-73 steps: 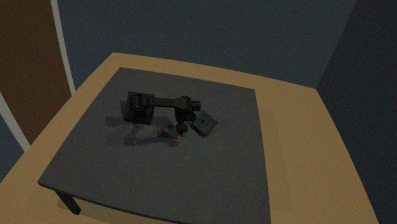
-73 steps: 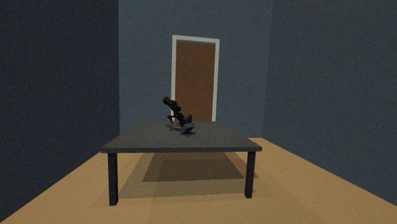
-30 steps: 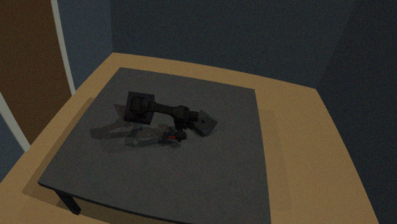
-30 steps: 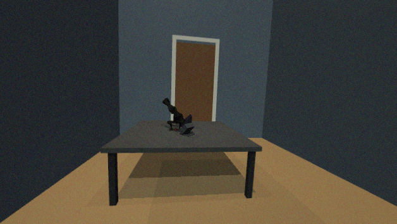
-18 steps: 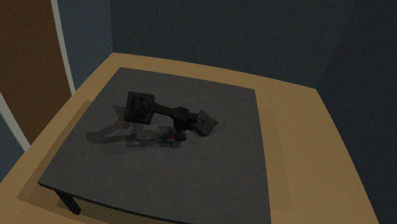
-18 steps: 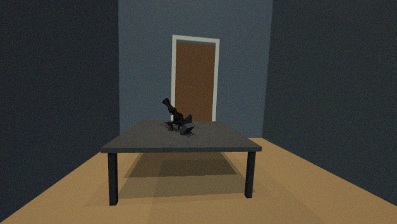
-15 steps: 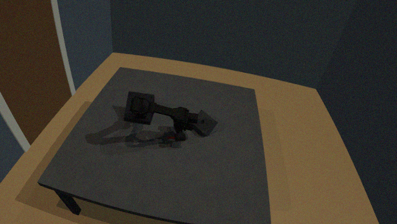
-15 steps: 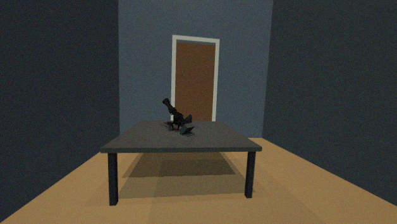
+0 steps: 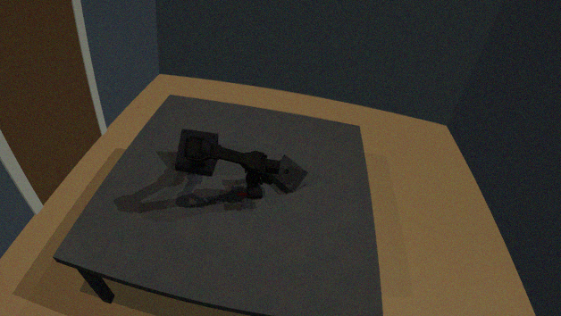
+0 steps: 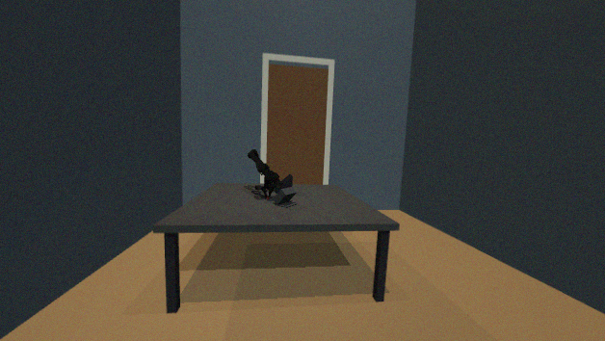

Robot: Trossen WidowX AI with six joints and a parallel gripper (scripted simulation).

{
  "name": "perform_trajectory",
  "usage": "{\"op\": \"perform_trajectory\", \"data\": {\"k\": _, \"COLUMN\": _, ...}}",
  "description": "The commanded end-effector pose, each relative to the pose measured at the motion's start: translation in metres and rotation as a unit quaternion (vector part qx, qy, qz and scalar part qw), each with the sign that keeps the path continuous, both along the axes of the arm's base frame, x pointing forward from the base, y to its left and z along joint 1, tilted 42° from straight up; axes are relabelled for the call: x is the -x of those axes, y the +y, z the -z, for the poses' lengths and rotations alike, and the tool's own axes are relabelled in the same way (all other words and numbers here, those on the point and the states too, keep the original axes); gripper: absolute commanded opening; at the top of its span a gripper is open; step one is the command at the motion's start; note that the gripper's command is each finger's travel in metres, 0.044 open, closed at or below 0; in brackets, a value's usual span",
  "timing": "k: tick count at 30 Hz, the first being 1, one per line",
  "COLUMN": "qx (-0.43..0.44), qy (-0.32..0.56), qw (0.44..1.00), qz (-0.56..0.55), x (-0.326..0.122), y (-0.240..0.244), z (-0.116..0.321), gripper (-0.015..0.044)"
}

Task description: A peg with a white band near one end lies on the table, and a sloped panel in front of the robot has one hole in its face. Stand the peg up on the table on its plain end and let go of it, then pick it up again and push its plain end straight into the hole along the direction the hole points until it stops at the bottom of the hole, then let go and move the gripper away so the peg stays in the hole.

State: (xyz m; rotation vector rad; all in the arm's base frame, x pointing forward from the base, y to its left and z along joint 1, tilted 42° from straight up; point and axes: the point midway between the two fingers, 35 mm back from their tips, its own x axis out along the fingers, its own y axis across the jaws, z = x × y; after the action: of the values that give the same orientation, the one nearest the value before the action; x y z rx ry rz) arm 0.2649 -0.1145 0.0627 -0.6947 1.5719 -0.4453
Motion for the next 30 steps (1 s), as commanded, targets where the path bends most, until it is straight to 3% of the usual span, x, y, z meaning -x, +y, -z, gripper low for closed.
{"op": "perform_trajectory", "data": {"k": 1, "qx": 0.001, "qy": 0.003, "qw": 1.000, "qz": -0.001, "x": 0.000, "y": 0.000, "z": 0.001, "gripper": 0.0077}}
{"op": "perform_trajectory", "data": {"k": 5, "qx": 0.001, "qy": 0.003, "qw": 1.000, "qz": -0.001, "x": 0.000, "y": 0.000, "z": 0.001, "gripper": 0.0050}}
{"op": "perform_trajectory", "data": {"k": 30, "qx": -0.016, "qy": -0.066, "qw": 0.996, "qz": -0.059, "x": 0.007, "y": 0.007, "z": -0.010, "gripper": 0.0049}}
